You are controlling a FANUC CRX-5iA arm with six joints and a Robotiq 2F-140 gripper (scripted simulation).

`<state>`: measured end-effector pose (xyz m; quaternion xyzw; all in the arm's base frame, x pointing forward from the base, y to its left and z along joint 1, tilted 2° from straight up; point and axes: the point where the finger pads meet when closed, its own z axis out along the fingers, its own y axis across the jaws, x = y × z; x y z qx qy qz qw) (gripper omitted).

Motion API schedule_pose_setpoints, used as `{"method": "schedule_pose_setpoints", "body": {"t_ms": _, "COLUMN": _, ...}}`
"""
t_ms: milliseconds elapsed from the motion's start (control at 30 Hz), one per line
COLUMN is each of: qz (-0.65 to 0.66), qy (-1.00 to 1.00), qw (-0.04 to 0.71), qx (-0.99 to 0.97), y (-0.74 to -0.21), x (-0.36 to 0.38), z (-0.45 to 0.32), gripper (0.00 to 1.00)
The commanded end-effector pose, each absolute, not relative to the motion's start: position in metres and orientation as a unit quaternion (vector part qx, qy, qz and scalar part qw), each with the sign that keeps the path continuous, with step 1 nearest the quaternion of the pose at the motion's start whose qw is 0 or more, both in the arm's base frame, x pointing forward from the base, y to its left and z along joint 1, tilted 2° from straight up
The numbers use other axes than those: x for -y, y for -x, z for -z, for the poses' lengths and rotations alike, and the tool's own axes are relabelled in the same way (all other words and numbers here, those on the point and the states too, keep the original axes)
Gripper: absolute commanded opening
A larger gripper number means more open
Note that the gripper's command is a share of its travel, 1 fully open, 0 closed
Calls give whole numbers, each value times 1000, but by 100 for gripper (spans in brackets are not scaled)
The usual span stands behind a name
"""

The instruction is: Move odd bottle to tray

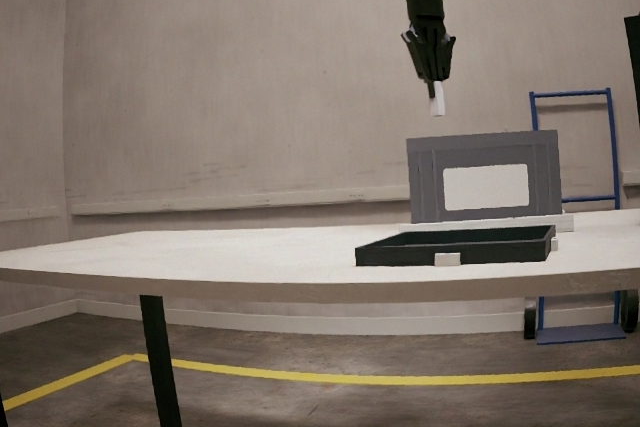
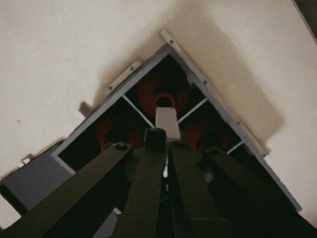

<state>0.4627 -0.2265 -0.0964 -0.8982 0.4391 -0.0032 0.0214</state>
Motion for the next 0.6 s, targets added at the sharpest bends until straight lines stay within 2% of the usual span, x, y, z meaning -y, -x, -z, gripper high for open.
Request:
{"method": "schedule_pose_setpoints", "body": {"t_ms": 0, "qz": 4, "qy": 898, "qw": 21, "qx": -439, "y": -463, "x": 227, "z": 96, "gripper": 10}}
{"method": "schedule_pose_setpoints", "body": {"t_ms": 500, "qz": 4, "qy": 898, "qw": 21, "qx": -439, "y": -464, "x": 226, "z": 96, "gripper": 10}}
{"method": "schedule_pose_setpoints", "body": {"t_ms": 567, "qz": 4, "qy": 898, "qw": 21, "qx": -439, "y": -466, "x": 209, "z": 95, "gripper": 10}}
